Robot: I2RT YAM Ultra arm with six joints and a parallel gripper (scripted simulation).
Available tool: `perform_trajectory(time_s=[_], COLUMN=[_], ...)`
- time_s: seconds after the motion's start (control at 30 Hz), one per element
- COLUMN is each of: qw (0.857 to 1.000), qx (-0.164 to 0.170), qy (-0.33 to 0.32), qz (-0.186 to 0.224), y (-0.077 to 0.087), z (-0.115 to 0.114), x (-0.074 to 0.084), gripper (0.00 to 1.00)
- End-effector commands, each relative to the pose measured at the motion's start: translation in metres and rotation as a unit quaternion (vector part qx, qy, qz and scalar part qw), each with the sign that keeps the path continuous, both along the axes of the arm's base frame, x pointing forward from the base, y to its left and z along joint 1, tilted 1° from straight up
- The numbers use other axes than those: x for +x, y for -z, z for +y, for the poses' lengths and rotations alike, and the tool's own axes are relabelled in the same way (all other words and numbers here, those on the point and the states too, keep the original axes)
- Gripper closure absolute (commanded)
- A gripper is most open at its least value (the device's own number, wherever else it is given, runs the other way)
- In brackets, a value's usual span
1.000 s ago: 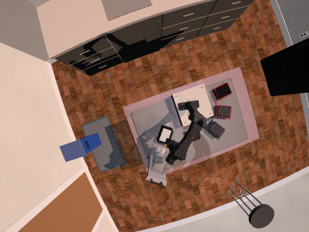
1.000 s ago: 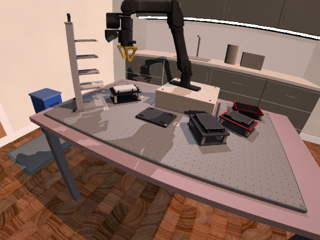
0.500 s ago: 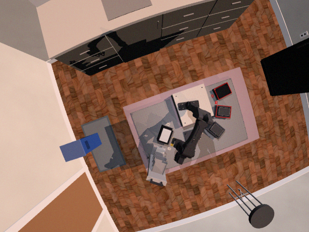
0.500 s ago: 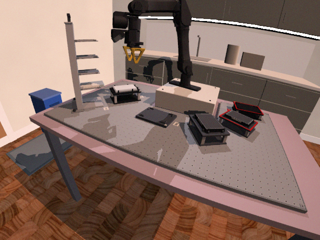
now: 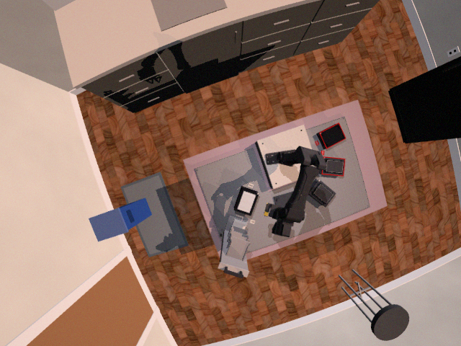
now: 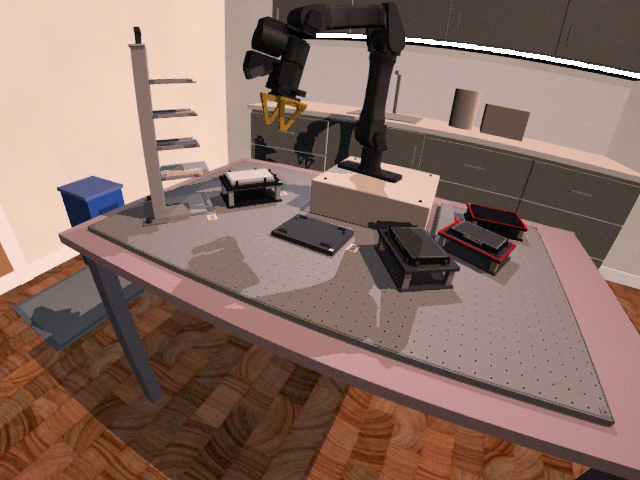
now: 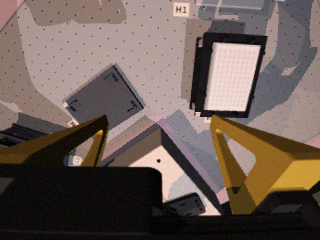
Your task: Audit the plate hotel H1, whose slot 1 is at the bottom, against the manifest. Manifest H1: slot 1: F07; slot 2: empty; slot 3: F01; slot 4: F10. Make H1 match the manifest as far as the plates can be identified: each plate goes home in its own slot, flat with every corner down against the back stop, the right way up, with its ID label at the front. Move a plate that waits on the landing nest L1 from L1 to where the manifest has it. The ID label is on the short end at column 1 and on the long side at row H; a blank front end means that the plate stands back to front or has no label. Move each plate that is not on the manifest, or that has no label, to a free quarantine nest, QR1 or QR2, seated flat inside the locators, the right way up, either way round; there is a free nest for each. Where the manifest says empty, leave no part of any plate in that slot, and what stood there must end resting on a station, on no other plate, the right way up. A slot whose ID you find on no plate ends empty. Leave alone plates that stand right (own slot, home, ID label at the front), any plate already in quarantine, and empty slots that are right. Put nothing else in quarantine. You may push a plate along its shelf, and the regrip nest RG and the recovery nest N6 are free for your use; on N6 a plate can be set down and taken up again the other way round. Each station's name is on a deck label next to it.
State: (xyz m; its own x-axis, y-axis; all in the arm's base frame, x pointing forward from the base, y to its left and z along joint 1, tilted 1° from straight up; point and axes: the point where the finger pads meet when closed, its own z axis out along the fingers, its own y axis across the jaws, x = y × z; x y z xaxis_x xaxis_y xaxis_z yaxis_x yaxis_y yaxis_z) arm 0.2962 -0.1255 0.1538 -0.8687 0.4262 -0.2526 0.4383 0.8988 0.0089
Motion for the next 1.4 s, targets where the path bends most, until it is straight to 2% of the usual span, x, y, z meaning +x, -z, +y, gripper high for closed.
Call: perform_trajectory(time_s=[0.0, 0.3, 0.53, 0.6, 0.7, 1.1, 1.17, 1.37], qw=[0.999, 0.993, 0.984, 0.984, 0.98, 0.955, 0.955, 0.939], qx=[-0.021, -0.05, -0.076, -0.076, -0.087, -0.131, -0.131, -0.153], qy=[0.017, 0.017, 0.018, 0.018, 0.018, 0.019, 0.019, 0.019], qz=[-0.047, -0.106, -0.158, -0.158, -0.18, -0.266, -0.266, -0.308], y=[-0.01, -0.01, -0.01, -0.01, -0.01, -0.011, -0.011, -0.011], z=[-0.003, 0.023, 0.023, 0.023, 0.023, 0.023, 0.023, 0.023], x=[0.015, 0.022, 0.022, 0.022, 0.022, 0.022, 0.022, 0.022], gripper=[0.0, 0.0, 0.0, 0.0, 0.0, 0.0, 0.0, 0.0])
